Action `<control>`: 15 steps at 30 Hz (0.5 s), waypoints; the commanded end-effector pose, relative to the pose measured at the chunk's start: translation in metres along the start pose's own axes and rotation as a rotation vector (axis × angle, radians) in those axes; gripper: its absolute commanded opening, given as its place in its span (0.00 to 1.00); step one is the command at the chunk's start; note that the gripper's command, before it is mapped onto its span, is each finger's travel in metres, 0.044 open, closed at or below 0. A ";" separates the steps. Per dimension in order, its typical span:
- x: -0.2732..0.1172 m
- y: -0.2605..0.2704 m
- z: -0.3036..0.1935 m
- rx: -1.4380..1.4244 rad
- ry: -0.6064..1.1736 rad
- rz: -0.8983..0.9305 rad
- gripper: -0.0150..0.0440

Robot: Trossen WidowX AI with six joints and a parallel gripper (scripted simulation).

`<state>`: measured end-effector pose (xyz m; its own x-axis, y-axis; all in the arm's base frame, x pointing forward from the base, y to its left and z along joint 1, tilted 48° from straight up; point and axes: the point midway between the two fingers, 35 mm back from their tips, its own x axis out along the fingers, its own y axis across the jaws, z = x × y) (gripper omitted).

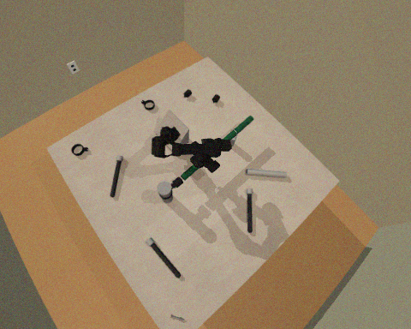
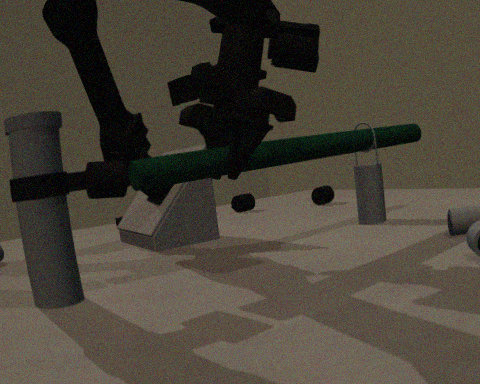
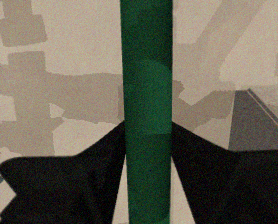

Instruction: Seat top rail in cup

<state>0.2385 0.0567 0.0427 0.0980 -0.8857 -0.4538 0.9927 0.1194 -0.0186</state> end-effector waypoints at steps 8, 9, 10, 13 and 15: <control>0.000 0.002 0.009 0.005 0.001 0.006 0.25; 0.001 0.002 0.011 0.004 0.001 0.005 0.25; 0.002 0.002 0.012 0.004 0.001 0.005 0.25; 0.004 0.001 0.016 0.002 0.000 0.002 0.25; 0.005 0.001 0.019 0.000 -0.001 0.000 0.25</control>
<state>0.2407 0.0482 0.0508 0.0902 -0.8843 -0.4580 0.9935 0.1120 -0.0206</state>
